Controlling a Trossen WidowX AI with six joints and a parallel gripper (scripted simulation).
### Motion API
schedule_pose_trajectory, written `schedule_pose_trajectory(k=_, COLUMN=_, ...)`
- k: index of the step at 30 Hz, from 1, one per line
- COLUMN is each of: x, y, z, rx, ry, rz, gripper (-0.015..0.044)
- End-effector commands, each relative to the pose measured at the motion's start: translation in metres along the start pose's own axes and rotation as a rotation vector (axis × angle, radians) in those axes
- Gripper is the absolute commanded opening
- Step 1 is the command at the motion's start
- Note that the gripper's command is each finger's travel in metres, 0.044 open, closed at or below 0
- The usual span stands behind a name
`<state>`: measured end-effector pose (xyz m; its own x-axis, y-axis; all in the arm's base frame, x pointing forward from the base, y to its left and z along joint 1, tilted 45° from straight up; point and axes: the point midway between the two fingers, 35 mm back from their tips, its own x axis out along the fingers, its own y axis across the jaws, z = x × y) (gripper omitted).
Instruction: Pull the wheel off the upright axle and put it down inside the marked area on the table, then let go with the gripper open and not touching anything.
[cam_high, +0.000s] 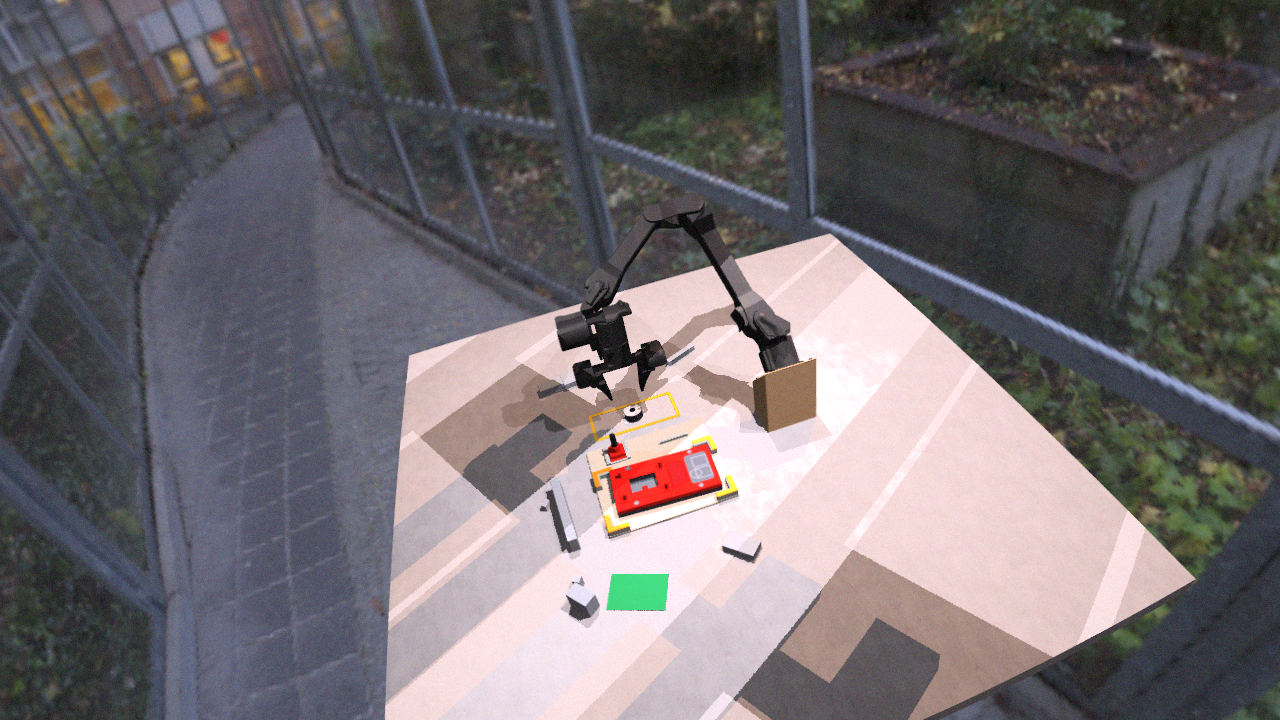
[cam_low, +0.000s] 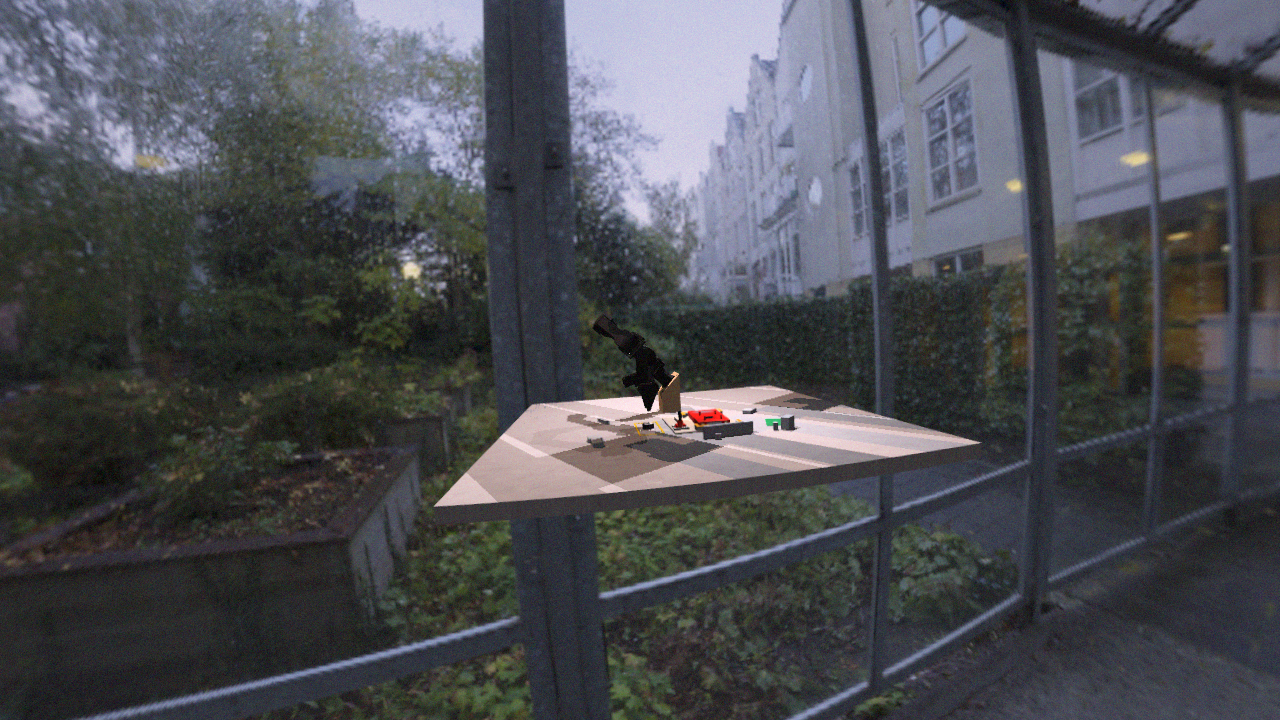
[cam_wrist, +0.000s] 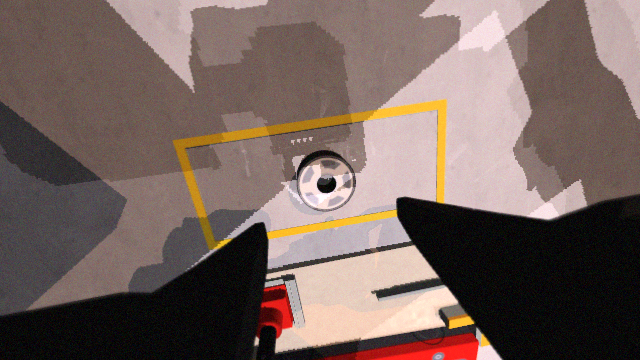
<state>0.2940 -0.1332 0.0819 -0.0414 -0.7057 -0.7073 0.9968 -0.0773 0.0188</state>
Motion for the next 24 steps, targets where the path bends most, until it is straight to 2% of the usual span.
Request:
schedule_pose_trajectory(k=1, x=-0.006, y=-0.012, z=-0.008, rx=-0.004, ry=0.005, rz=-0.009, gripper=0.0379)
schedule_pose_trajectory(k=4, x=-0.025, y=-0.036, z=-0.022, rx=-0.003, ry=0.01, rz=-0.01, gripper=0.044)
schedule_pose_trajectory(k=10, x=-0.051, y=-0.082, z=-0.038, rx=0.0, ry=-0.001, rz=-0.011, gripper=0.044)
schedule_pose_trajectory(k=24, x=-0.051, y=-0.083, z=-0.038, rx=0.0, ry=-0.001, rz=-0.011, gripper=0.044)
